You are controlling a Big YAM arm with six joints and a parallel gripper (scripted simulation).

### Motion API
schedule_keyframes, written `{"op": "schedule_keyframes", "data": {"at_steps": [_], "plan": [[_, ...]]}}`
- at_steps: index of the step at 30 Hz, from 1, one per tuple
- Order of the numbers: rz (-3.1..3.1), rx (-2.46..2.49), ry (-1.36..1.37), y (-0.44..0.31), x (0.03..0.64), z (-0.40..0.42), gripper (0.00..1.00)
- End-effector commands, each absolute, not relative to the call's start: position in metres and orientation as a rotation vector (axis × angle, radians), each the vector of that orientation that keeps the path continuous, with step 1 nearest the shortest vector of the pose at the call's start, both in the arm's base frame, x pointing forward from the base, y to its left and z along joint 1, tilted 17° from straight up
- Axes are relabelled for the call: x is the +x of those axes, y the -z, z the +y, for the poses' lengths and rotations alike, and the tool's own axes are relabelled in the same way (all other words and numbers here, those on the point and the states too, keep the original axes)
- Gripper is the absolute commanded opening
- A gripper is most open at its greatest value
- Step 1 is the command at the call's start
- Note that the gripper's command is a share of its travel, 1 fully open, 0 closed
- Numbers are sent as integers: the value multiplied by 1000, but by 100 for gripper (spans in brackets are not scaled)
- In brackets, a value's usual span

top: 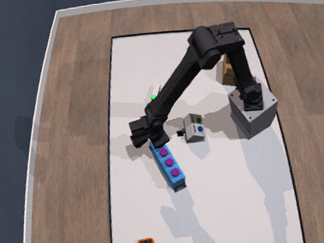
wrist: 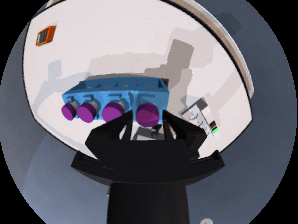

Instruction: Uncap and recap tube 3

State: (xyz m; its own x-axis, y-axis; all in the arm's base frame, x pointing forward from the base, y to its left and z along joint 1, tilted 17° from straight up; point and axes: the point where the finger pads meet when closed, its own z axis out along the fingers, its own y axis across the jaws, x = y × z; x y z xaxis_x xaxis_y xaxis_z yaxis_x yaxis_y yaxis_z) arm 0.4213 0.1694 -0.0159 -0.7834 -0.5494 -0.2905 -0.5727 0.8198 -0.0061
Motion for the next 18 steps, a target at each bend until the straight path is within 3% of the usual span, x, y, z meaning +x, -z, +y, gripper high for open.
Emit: {"op": "schedule_keyframes", "data": {"at_steps": [1, 2, 3, 18], "plan": [[2713, -865, -122, 16, 421, 176, 49], [2712, -865, -122, 15, 421, 176, 49], [2704, -856, -120, 9, 428, 173, 0], [2723, -832, -126, 14, 420, 176, 0]]}}
